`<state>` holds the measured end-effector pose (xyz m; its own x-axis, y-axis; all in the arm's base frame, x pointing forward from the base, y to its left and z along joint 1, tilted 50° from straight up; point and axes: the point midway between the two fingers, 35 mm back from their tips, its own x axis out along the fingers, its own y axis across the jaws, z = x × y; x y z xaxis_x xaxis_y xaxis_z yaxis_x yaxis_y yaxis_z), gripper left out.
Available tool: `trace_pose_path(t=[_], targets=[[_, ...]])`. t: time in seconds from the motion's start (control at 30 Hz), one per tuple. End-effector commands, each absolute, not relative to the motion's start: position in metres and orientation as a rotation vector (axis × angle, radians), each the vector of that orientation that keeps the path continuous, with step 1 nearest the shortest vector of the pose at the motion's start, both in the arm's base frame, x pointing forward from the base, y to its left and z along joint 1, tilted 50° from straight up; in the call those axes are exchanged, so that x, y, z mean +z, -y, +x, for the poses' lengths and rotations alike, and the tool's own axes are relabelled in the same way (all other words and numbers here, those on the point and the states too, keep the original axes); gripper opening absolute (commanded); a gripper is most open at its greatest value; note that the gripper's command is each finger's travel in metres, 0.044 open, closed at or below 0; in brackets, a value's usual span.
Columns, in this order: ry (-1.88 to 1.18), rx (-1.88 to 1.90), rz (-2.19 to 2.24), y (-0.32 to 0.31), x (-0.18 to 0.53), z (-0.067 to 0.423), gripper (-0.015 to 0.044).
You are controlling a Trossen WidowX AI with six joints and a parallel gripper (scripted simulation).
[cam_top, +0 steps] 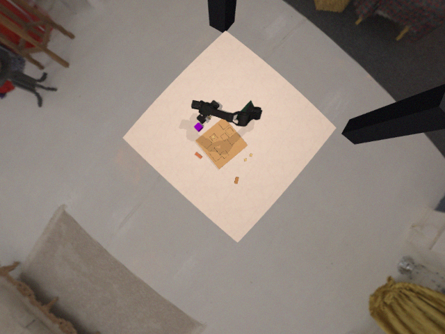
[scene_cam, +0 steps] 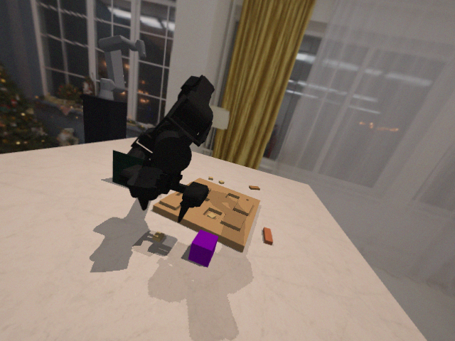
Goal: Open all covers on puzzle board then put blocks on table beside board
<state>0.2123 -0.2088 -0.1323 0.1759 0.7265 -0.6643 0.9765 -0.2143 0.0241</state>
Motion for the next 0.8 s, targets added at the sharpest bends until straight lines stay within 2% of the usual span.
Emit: trace_pose_path(t=[0.0, 0.03, 0.3, 0.6, 0.77], targets=[[-1.603, -0.742, 2.003, 0.218, -0.123, 0.209, 0.0440], [-1.603, -0.742, 2.003, 0.218, -0.123, 0.209, 0.0440], [-1.582, -0.223, 1.561, 0.209, -0.102, 0.236, 0.0230], [-1.402, 0.393, 0.905, 0.191, -0.071, 0.272, 0.0000], [-1.237, 0.686, 0.530, 0.177, -0.053, 0.290, 0.0000]])
